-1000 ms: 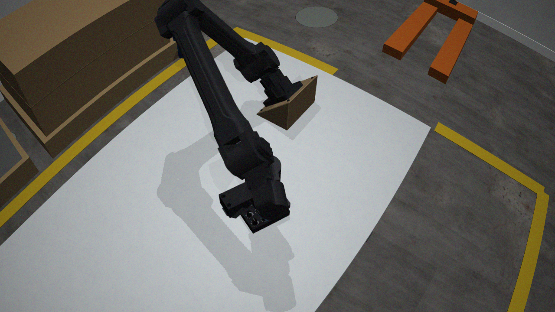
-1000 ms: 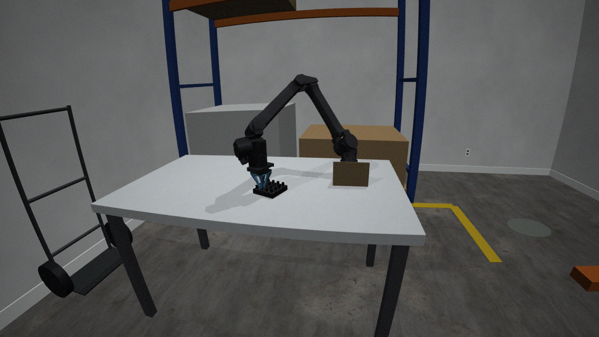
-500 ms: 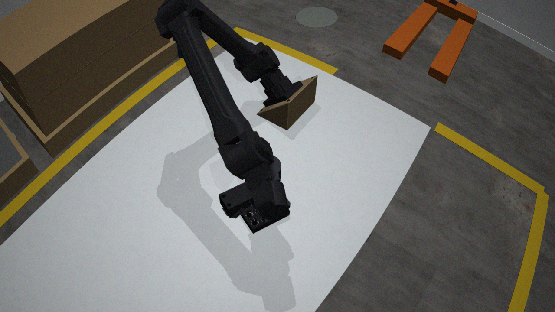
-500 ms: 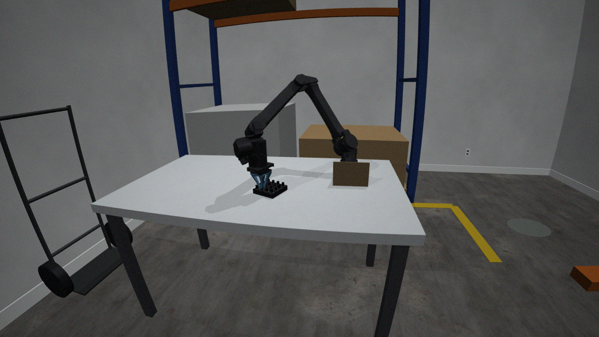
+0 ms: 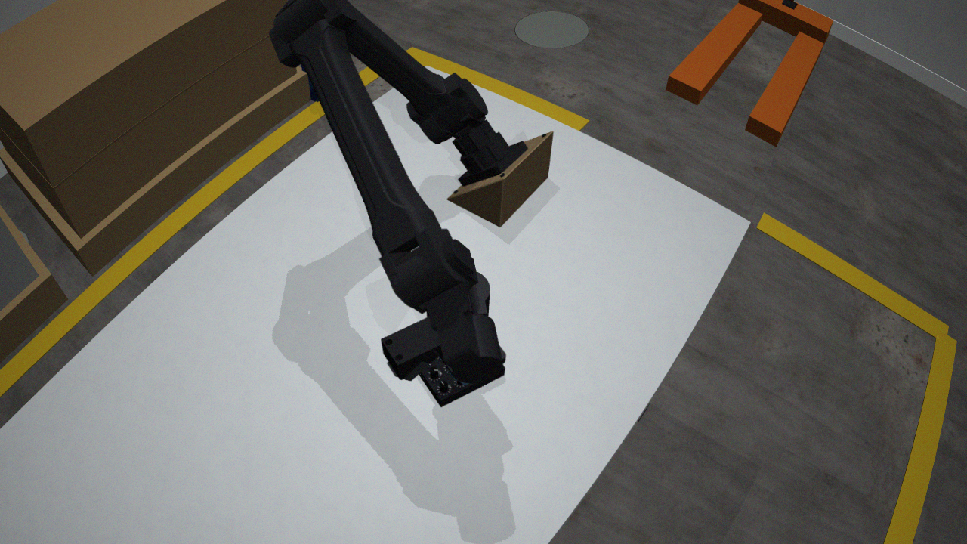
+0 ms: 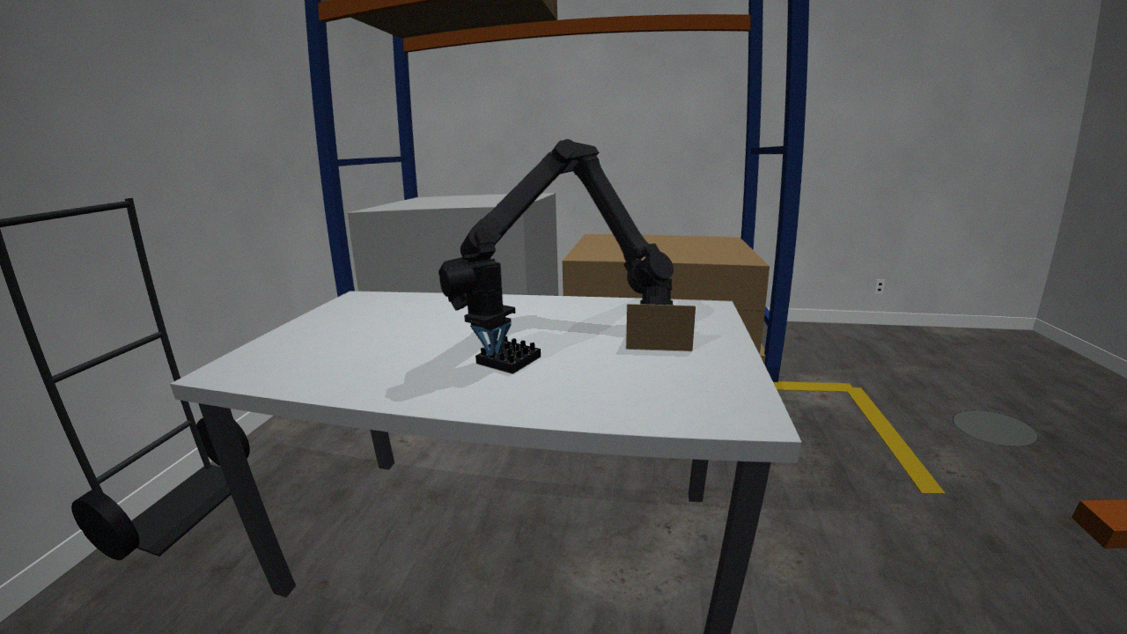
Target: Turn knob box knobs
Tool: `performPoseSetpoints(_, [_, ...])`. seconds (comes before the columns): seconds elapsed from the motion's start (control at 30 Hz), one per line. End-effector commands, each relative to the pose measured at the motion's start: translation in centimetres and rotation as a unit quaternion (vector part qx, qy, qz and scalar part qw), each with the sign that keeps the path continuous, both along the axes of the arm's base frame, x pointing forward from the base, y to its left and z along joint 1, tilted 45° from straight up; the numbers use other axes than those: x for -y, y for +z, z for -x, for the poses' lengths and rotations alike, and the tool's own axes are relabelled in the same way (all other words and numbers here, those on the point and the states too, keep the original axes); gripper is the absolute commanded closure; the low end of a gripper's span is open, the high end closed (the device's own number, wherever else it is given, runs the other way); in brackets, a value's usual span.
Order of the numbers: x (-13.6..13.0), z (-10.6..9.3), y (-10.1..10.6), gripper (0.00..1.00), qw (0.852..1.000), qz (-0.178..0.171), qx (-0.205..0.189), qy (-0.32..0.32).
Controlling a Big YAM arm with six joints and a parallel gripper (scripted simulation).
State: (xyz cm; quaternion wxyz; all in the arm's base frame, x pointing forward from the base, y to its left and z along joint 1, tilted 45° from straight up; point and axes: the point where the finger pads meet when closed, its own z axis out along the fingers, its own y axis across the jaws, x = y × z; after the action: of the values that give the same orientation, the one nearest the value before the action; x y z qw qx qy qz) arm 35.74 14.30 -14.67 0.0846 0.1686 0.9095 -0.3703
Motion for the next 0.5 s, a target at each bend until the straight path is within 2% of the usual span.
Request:
performPoseSetpoints(0.0, [0.22, -0.71, -0.10, 0.93, 1.000, -0.003, 0.004, -0.003])
performPoseSetpoints(0.47, [0.12, -0.83, -0.06, 0.93, 1.000, -0.004, 0.005, -0.004])
